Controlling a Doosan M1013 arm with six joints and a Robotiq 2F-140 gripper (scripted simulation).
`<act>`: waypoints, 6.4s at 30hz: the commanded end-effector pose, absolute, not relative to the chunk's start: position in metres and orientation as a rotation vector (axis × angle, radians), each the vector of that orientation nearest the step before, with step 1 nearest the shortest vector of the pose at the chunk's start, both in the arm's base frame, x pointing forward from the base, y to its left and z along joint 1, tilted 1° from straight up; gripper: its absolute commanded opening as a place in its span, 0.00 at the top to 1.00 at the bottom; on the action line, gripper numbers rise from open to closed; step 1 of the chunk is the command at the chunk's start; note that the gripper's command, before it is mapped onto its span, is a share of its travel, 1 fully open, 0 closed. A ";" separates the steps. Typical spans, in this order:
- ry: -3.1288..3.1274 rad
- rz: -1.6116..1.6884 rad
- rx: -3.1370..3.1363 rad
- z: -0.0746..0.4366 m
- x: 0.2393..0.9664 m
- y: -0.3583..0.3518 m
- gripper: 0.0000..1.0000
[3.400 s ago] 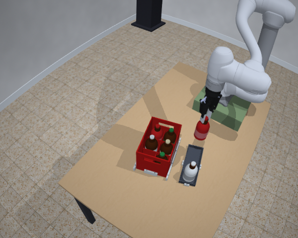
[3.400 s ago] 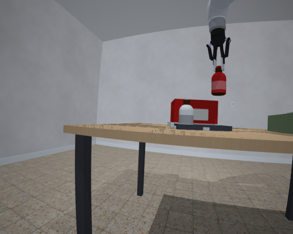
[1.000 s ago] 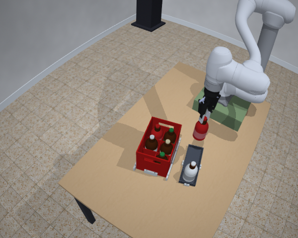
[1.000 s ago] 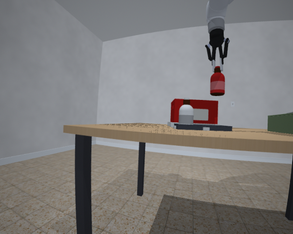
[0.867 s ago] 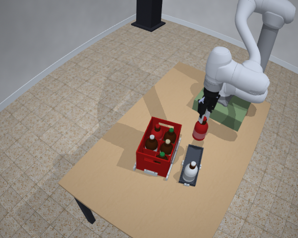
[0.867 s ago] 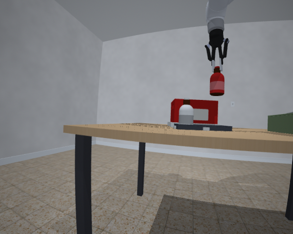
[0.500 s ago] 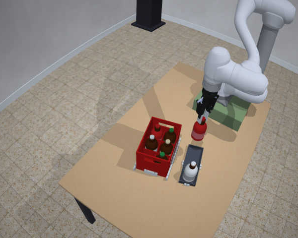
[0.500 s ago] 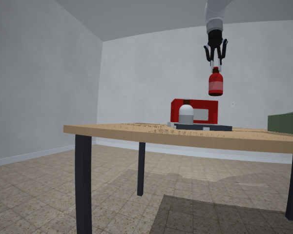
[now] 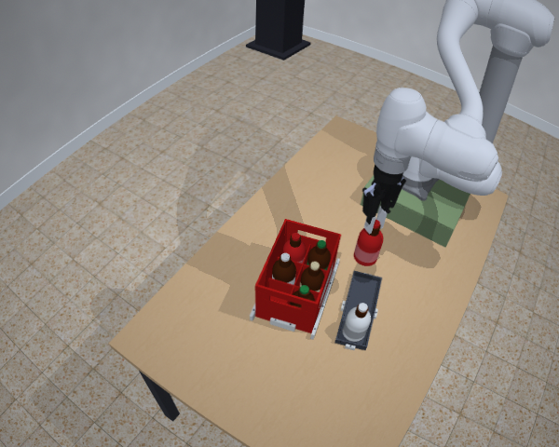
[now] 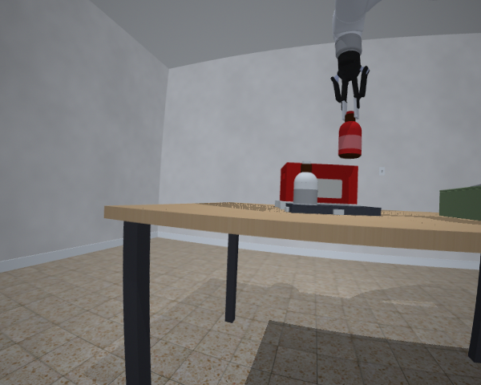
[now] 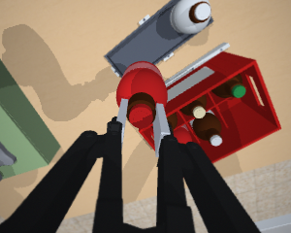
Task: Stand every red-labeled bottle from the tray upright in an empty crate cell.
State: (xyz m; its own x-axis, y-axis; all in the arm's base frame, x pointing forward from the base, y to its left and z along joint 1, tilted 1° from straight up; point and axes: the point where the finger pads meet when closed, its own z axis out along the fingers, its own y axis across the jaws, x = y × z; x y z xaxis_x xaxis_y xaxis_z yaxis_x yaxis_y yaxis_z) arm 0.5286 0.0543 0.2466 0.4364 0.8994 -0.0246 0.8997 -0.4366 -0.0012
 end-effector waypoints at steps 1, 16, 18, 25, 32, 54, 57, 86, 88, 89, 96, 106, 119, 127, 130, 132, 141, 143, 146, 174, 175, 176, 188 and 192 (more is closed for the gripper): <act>1.661 -0.033 2.652 0.247 0.532 0.052 1.00; 1.661 -0.033 2.652 0.247 0.550 0.037 1.00; 1.661 -0.033 2.652 0.247 0.553 0.034 1.00; 1.661 -0.033 2.652 0.247 0.565 0.024 1.00; 1.661 -0.033 2.652 0.247 0.574 0.017 1.00; 1.661 -0.033 2.652 0.247 0.613 -0.015 1.00; 1.661 -0.033 2.652 0.247 0.619 -0.020 1.00; 1.661 -0.033 2.652 0.247 0.666 -0.059 1.00; 1.661 -0.033 2.652 0.247 0.670 -0.062 1.00; 1.661 -0.033 2.652 0.247 0.671 -0.063 1.00; 1.661 -0.033 2.652 0.248 0.680 -0.070 1.00; 1.661 -0.033 2.652 0.248 0.695 -0.083 1.00; 1.661 -0.033 2.652 0.248 0.710 -0.095 1.00; 1.661 -0.033 2.652 0.248 0.718 -0.102 1.00; 1.661 -0.033 2.652 0.248 0.719 -0.103 1.00; 1.661 -0.033 2.652 0.248 0.721 -0.104 1.00; 1.661 -0.033 2.652 0.248 0.728 -0.110 1.00; 1.661 -0.033 2.652 0.248 0.730 -0.112 1.00; 1.661 -0.033 2.652 0.248 0.730 -0.112 1.00; 1.661 -0.033 2.652 0.248 0.739 -0.119 1.00; 1.661 -0.033 2.652 0.248 0.739 -0.119 1.00; 1.661 -0.033 2.652 0.248 0.739 -0.119 1.00; 1.661 -0.033 2.652 0.248 0.740 -0.120 1.00; 1.661 -0.033 2.652 0.248 0.740 -0.120 1.00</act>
